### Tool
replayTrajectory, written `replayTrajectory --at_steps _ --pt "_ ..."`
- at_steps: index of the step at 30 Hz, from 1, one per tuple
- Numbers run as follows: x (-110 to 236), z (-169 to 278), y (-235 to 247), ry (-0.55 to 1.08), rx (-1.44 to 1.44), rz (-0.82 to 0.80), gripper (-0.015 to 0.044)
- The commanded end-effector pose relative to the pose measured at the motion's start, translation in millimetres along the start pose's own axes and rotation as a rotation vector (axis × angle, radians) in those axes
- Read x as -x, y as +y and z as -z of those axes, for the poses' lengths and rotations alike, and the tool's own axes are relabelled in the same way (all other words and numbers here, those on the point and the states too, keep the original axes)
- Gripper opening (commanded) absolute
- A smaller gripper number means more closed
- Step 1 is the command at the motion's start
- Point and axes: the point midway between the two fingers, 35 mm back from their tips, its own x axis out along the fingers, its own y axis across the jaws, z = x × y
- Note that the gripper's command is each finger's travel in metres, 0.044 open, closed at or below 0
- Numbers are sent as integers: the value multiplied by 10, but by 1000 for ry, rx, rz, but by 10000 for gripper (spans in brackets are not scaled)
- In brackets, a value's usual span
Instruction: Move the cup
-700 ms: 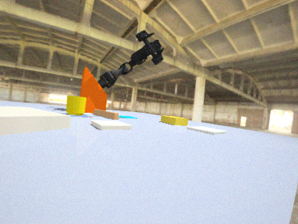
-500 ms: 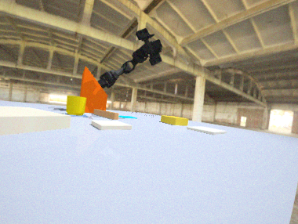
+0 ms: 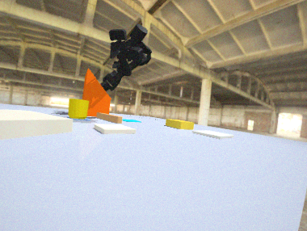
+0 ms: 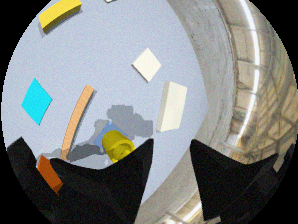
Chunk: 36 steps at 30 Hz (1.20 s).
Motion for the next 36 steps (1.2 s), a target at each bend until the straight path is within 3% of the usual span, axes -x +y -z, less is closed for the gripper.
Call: replayTrajectory --at_steps 1,7,14,36 --pt "-273 299 139 61 73 -188 167" --pt "-614 728 411 46 170 -499 167" --pt "-833 1128 692 -106 210 -765 167" --pt "-1007 1148 845 -111 210 -769 167"
